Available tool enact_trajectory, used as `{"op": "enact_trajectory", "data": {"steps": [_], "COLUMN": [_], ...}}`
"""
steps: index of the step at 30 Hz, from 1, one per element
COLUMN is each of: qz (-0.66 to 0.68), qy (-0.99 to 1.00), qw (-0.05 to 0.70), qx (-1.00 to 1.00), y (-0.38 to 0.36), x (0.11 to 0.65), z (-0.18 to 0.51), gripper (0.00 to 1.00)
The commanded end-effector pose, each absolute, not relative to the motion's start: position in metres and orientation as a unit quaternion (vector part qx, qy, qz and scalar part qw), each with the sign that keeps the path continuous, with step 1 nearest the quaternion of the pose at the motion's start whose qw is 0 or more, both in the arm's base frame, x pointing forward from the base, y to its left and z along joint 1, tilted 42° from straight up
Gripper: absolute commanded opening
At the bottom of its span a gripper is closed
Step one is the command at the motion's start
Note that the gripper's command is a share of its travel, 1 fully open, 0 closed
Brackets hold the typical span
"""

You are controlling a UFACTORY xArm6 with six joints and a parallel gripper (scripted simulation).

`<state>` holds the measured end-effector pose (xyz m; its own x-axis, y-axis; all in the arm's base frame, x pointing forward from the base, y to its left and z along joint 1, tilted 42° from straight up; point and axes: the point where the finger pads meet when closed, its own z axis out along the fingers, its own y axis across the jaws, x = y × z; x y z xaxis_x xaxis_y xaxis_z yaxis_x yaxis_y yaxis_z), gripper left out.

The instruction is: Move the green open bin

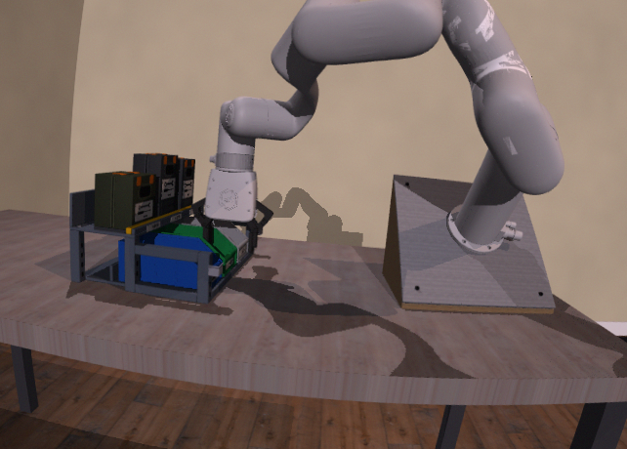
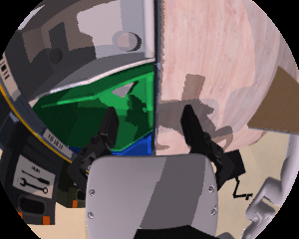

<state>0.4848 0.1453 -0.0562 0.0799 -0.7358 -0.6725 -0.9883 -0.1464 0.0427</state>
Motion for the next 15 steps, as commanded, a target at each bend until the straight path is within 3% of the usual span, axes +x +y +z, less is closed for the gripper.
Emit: {"op": "enact_trajectory", "data": {"steps": [1, 15], "qz": [0.285, 0.285], "qy": [0.615, 0.615], "qw": [0.221, 0.221], "qx": [-0.701, -0.701], "y": [0.1452, 0.1431], "x": [0.4856, 0.4861], "z": [-0.0559, -0.0536], "gripper": [1.00, 1.00]}}
